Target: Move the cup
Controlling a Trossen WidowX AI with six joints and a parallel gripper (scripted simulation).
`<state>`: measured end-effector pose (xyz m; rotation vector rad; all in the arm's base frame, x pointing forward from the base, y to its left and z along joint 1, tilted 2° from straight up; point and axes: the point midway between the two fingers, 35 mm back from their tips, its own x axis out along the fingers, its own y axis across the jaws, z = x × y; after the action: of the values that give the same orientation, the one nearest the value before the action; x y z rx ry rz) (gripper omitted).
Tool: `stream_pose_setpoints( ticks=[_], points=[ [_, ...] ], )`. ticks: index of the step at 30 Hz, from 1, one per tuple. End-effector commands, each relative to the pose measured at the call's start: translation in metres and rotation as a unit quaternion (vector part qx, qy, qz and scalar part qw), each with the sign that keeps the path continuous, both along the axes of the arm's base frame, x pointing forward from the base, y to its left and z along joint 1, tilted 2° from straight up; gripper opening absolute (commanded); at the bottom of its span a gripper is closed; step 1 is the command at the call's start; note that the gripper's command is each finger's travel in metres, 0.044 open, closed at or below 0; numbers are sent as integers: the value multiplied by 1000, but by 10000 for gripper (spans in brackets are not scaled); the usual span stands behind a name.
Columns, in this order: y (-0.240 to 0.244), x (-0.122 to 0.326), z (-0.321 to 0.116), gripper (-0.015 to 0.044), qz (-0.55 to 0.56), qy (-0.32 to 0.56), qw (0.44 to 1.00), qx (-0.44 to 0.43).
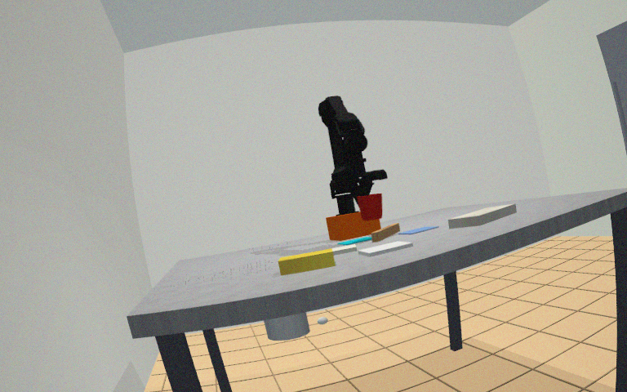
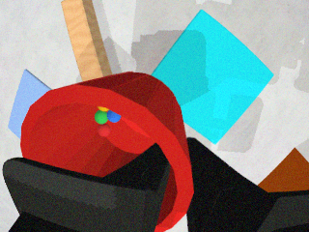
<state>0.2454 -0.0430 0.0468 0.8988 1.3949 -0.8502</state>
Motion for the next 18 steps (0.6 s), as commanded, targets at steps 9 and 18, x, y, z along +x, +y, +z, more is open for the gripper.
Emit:
stream_pose_setpoints(
  ticks=[9, 18],
  points=[
    [-18, -18, -1, 0, 1, 3, 1000, -2],
    [-30, -30, -1, 0, 1, 3, 1000, -2]
  ],
)
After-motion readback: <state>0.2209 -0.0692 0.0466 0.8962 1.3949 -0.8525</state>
